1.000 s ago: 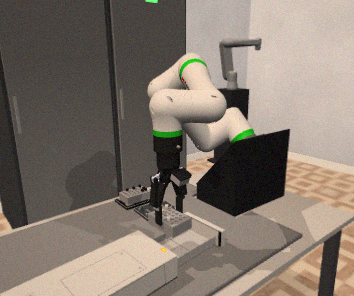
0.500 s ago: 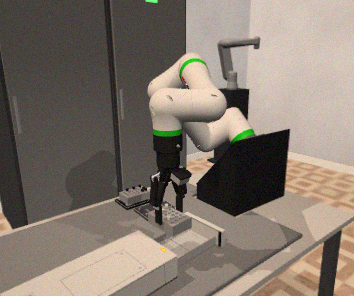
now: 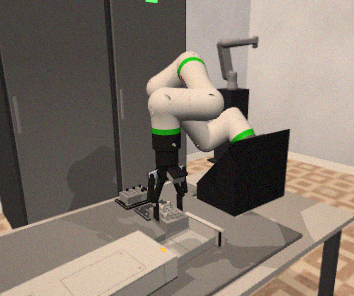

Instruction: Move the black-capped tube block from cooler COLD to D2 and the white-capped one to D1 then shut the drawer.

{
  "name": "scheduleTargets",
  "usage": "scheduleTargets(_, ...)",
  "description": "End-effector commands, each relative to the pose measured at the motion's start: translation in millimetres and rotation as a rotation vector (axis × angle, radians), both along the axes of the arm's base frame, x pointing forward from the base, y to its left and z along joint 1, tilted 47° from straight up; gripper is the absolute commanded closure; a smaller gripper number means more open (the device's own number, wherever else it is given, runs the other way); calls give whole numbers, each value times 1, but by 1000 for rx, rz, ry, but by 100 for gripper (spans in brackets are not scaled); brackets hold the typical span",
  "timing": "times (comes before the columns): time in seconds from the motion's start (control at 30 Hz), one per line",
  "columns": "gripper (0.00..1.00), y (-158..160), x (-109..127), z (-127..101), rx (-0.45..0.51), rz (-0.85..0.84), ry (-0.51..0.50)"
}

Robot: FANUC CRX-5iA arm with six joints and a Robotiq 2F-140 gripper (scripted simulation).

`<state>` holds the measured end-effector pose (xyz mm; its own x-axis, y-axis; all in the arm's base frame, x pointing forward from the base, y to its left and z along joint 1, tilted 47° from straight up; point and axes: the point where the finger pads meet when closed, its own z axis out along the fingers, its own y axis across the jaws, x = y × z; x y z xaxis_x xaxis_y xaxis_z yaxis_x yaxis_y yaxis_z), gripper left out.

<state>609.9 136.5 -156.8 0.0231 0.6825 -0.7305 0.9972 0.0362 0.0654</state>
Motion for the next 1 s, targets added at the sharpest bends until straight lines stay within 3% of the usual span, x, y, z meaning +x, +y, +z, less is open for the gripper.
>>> scheduleTargets(0.0,90,-4,-2,7,8,-57,-71)
scheduleTargets(0.97,90,-48,-26,51,58,-511,-557)
